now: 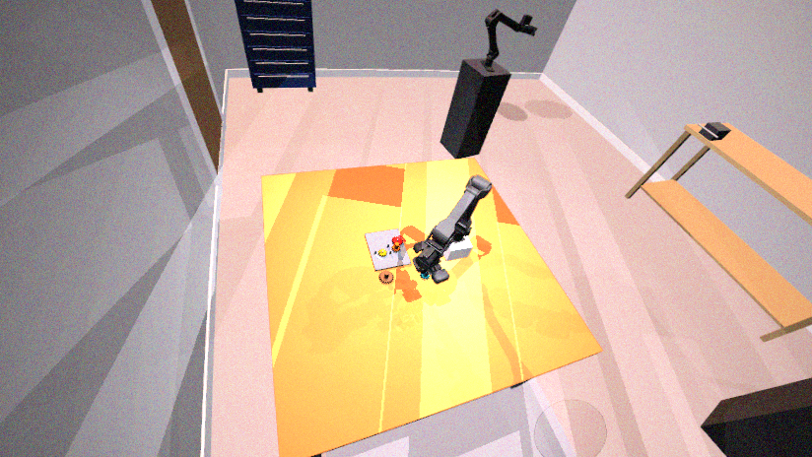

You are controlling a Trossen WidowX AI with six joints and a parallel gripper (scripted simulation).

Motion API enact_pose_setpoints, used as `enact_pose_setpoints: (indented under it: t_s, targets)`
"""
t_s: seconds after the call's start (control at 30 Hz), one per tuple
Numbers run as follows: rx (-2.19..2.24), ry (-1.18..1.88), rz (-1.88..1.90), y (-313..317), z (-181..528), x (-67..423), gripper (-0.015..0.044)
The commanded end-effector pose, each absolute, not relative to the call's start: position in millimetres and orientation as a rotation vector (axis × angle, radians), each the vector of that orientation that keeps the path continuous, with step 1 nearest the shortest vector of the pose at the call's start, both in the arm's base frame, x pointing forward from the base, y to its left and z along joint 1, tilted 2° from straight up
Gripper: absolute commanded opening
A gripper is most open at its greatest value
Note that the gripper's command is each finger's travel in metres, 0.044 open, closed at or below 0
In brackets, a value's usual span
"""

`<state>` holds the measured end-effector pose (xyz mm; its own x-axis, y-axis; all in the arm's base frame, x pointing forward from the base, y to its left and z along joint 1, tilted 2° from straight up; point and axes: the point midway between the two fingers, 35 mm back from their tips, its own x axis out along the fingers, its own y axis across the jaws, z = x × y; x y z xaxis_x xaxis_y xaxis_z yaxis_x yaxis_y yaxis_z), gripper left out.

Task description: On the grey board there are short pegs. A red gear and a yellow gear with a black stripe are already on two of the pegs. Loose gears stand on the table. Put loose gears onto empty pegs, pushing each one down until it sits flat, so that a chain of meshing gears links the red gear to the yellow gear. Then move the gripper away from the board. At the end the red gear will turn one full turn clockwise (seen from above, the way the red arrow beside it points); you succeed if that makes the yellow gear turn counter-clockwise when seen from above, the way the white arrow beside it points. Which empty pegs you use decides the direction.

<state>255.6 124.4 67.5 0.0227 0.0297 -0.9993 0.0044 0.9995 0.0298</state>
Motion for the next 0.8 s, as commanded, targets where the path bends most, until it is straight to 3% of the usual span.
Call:
enact_pose_setpoints:
  t_s: [0.0, 0.77]
  targets:
    - [0.03, 1.553, 0.022, 124, 79, 254, 0.0]
    - [0.03, 1.573, 0.007, 112, 122, 246, 0.0]
